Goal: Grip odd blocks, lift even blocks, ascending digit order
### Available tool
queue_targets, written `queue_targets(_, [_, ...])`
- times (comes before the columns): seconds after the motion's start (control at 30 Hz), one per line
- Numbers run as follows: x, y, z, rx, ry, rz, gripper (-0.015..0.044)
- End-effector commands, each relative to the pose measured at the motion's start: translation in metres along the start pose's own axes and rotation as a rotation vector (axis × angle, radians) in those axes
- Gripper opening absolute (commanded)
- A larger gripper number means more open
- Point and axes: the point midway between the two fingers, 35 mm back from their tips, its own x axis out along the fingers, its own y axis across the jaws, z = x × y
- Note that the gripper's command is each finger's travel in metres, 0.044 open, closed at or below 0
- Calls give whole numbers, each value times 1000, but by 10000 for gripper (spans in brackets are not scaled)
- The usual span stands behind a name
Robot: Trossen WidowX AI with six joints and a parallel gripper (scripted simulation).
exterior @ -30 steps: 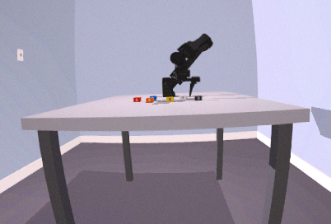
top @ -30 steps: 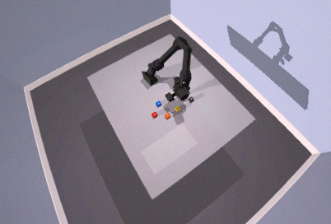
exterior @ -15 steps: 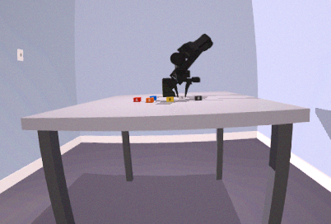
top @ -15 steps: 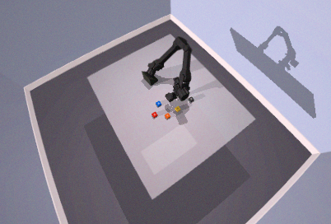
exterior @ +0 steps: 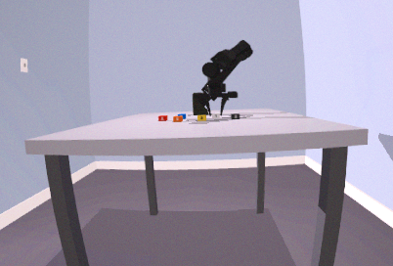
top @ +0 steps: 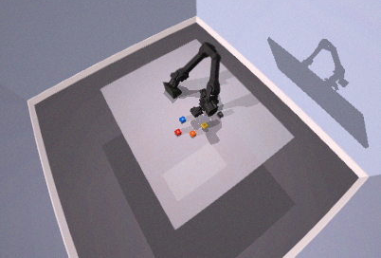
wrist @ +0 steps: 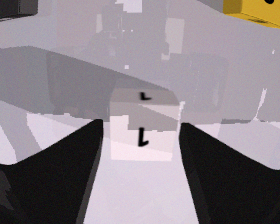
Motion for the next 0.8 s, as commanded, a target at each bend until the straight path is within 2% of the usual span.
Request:
queue_targets(0.0, [0,0,0,3,-1,4,304])
queue_targets(0.13, [0,0,0,3,-1,4,400])
queue_targets(0.27, [-2,0,0,3,-2,4,400])
queue_targets(0.37, [-33,0,1,3,-1,2,400])
queue_targets(0.5, [-36,0,0,3,-1,2,400])
queue_targets(0.57, [-44,0,2,3,-2,1,348])
queue_targets(0.77, [-114,-1,1,4,0,-1,190])
